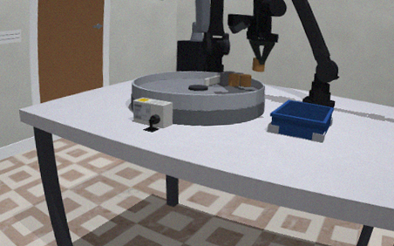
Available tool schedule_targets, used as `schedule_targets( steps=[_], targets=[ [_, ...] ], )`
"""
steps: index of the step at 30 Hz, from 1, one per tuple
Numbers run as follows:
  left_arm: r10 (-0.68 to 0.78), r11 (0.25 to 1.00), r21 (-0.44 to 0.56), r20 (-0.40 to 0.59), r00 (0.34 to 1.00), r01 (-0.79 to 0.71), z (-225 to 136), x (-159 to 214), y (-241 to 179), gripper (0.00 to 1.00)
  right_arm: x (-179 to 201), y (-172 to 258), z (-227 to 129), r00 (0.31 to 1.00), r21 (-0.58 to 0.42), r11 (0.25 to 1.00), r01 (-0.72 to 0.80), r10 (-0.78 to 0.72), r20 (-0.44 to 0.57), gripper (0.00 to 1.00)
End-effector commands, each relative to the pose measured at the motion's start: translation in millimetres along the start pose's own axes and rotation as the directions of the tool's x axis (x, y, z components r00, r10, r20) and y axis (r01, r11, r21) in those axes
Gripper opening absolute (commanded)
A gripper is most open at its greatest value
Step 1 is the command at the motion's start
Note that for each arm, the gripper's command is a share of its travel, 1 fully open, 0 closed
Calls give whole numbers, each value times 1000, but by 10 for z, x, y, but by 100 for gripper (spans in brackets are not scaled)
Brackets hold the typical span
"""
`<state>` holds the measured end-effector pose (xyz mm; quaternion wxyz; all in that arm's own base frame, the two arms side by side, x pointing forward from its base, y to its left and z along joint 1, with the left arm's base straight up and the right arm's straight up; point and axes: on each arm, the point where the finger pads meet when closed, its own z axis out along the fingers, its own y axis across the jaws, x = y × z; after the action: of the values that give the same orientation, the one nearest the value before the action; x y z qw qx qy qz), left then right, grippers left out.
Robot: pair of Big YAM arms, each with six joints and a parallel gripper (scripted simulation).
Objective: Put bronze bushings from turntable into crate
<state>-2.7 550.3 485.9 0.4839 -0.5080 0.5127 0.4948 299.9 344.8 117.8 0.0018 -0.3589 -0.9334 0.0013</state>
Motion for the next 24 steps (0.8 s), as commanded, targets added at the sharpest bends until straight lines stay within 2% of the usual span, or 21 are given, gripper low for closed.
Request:
schedule_targets(
  steps=[1, 3, 18, 24],
  targets=[
    [-16, 1000, -5, 42, 999, 16, -60, -143, 32, 100, 142, 479, -180, 1000, -42, 999, -3, 3, 0, 0],
    [-16, 1000, -5, 42, 999, 16, -60, -143, 32, 100, 142, 479, -180, 1000, -42, 999, -3, 3, 0, 0],
    [-16, 1000, -5, 42, 999, 16, -60, -143, 32, 100, 478, 1630, -185, 1000, -43, 999, -3, 3, -2, 0],
    [-16, 1000, -5, 42, 999, 16, -60, -143, 32, 100, 538, 1836, -187, 1000, -43, 999, -3, 3, -3, 0]
  ],
)
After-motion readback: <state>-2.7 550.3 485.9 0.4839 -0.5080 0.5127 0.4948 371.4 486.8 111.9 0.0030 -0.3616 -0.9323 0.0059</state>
